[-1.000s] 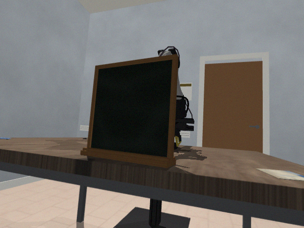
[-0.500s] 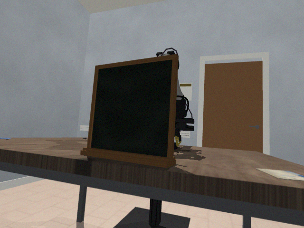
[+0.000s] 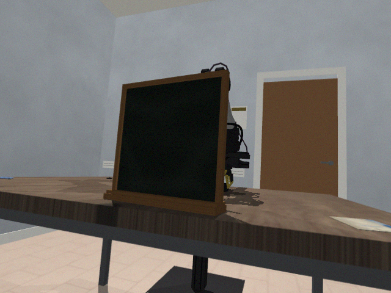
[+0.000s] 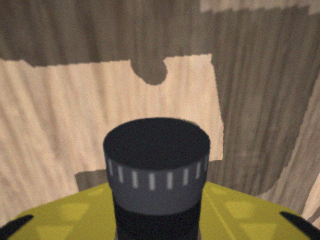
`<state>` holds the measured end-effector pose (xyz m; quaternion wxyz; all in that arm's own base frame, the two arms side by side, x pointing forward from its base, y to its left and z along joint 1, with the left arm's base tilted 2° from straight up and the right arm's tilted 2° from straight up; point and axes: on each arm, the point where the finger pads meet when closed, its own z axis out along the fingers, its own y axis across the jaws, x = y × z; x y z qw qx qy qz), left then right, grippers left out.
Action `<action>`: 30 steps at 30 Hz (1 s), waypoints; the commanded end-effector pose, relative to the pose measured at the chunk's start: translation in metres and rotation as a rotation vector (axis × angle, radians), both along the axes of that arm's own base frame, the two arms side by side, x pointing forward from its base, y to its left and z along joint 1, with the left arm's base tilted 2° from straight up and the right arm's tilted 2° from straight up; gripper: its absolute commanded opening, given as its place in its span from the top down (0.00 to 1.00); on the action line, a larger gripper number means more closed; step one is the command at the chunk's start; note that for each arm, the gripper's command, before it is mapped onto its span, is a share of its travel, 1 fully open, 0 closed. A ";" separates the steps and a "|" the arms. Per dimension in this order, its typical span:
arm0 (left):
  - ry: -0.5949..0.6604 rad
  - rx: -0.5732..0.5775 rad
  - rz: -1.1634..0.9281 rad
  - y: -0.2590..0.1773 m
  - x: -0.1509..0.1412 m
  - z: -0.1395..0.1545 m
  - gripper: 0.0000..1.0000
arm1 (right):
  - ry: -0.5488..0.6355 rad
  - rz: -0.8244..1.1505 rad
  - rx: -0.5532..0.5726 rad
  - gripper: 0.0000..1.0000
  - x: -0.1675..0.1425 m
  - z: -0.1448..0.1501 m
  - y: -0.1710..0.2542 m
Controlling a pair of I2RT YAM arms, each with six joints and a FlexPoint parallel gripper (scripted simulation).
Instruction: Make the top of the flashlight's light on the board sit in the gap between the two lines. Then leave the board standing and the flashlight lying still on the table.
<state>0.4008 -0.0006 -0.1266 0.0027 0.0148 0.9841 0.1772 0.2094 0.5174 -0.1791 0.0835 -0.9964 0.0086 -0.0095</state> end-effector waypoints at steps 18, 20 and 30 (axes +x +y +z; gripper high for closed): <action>-0.029 0.010 -0.008 0.010 0.011 -0.025 0.00 | -0.016 0.020 0.068 0.70 -0.001 0.023 0.021; -0.029 0.010 -0.008 0.010 0.011 -0.025 0.00 | -0.016 0.020 0.068 0.70 -0.001 0.023 0.021; -0.015 0.010 -0.019 0.006 0.006 -0.029 0.50 | -0.016 0.020 0.068 0.70 -0.001 0.023 0.021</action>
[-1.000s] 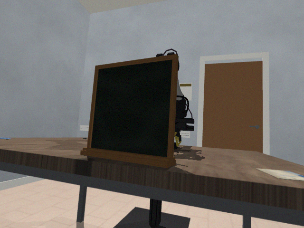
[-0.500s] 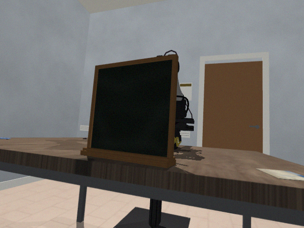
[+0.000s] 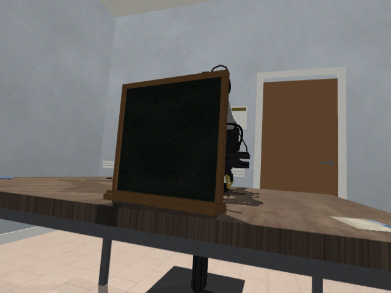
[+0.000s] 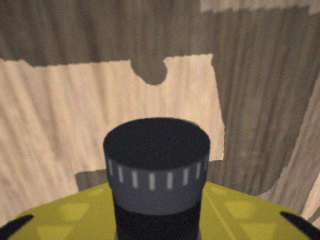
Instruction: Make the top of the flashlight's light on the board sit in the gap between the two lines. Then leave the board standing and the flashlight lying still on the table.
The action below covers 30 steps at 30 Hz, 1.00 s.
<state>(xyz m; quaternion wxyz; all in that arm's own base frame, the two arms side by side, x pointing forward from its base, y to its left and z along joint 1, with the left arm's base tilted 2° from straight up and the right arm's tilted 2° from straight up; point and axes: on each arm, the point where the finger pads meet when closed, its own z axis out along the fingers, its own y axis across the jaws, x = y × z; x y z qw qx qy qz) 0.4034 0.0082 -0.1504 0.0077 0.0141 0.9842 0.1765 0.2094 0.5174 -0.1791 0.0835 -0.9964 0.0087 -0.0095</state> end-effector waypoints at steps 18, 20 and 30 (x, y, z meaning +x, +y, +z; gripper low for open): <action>-0.045 -0.250 -0.025 -0.008 0.013 0.018 0.50 | -0.013 0.008 0.069 0.70 -0.001 0.023 0.020; -0.039 -0.272 -0.025 -0.008 0.012 0.017 0.50 | -0.013 0.008 0.069 0.70 -0.001 0.023 0.020; -0.035 -0.365 -0.030 -0.010 0.016 0.017 0.50 | -0.013 0.008 0.069 0.70 -0.001 0.023 0.020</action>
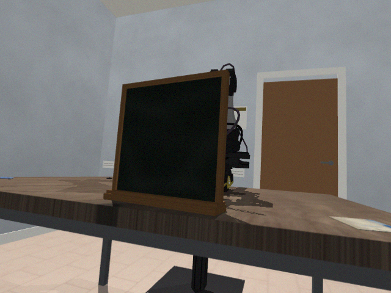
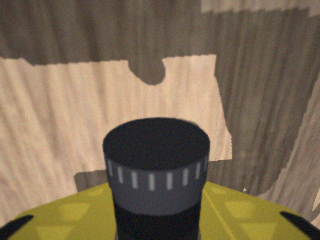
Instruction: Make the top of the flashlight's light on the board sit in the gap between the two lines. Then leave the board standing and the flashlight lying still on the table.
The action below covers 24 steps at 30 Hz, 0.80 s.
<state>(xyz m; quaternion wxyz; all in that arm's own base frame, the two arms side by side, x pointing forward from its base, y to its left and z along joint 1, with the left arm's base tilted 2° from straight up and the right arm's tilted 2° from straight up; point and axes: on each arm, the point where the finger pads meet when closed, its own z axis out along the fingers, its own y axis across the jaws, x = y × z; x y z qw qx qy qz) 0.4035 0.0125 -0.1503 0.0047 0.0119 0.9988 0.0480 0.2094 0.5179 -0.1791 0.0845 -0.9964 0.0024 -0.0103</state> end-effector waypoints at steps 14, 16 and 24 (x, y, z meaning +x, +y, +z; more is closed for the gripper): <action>0.020 -0.249 -0.025 -0.014 0.000 -0.007 0.50 | -0.015 -0.008 0.065 0.70 0.002 0.023 0.019; 0.022 -0.273 -0.024 -0.014 -0.001 -0.007 0.50 | -0.015 -0.008 0.065 0.70 0.002 0.023 0.019; 0.021 -0.367 -0.025 -0.014 -0.001 -0.005 0.50 | -0.015 -0.008 0.065 0.70 0.002 0.023 0.019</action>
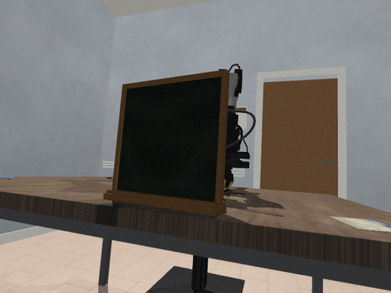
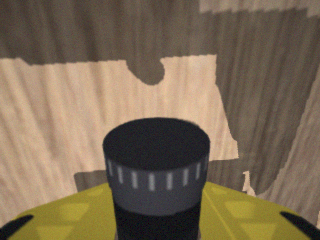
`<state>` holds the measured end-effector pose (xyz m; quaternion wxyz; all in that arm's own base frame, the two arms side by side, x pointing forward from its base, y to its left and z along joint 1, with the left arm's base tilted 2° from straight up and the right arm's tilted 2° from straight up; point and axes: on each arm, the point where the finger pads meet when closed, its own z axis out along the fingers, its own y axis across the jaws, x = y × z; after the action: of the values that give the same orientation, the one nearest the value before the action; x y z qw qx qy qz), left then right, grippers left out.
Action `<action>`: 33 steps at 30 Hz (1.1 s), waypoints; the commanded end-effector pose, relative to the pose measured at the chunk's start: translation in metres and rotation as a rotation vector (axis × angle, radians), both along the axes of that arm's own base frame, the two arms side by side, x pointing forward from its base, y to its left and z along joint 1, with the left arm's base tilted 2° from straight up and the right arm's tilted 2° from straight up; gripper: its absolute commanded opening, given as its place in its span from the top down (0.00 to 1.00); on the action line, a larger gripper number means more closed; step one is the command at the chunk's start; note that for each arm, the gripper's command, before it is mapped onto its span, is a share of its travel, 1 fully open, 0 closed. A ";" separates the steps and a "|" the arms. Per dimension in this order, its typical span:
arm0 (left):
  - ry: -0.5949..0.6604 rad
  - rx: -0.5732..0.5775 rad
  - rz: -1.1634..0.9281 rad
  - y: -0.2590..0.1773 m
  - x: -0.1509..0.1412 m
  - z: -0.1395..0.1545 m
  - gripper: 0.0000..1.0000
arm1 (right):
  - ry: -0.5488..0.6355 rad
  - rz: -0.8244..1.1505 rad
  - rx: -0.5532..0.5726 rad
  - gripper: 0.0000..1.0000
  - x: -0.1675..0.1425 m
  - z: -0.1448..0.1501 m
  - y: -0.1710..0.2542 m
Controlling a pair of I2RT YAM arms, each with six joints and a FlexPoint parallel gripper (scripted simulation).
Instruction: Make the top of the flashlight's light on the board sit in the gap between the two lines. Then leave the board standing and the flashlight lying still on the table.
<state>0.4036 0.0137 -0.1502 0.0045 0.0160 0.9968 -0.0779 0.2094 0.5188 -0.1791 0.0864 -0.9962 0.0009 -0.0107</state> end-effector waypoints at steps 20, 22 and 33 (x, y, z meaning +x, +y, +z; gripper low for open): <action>-0.019 -0.167 -0.018 0.000 0.004 0.004 0.00 | -0.015 -0.011 0.061 0.70 0.002 0.023 0.018; -0.027 -0.161 -0.020 0.000 0.009 0.007 0.00 | -0.015 -0.011 0.061 0.70 0.002 0.023 0.018; -0.066 -0.148 -0.015 0.013 0.020 0.044 0.00 | -0.015 -0.011 0.061 0.70 0.002 0.023 0.018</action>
<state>0.4050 0.0199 -0.1390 0.0071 0.0177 0.9874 -0.1573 0.2095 0.5190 -0.1791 0.0867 -0.9962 0.0001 -0.0108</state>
